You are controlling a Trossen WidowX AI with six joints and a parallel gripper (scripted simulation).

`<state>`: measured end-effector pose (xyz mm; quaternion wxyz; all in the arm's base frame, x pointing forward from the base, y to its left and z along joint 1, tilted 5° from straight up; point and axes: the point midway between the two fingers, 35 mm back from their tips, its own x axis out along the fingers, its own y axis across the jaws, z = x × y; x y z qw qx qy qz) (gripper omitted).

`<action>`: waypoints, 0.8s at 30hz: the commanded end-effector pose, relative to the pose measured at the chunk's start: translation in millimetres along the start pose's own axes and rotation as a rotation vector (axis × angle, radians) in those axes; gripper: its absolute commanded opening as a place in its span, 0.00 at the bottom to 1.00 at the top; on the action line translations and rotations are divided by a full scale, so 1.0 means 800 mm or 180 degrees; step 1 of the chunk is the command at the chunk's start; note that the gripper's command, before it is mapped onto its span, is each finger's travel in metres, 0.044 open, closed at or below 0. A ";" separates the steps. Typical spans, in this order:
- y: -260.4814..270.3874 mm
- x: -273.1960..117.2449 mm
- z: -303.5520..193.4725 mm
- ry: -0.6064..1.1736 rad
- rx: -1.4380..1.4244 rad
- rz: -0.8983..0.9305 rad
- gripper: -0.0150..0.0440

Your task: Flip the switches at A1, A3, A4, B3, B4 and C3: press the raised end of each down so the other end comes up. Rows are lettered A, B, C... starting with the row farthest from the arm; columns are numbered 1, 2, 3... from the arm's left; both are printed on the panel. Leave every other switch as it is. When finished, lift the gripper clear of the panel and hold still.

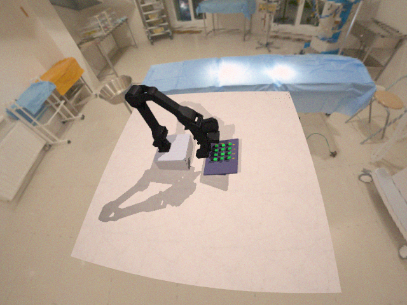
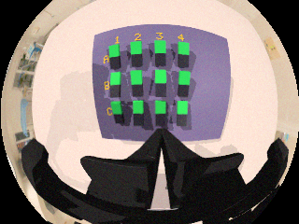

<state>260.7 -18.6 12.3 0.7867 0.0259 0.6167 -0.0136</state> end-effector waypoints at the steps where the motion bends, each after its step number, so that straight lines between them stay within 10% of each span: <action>1: 0.000 0.012 -0.005 0.0007 0.0013 -0.0010 0.25; 24: 0.000 0.042 -0.007 0.0006 0.0013 -0.0010 0.25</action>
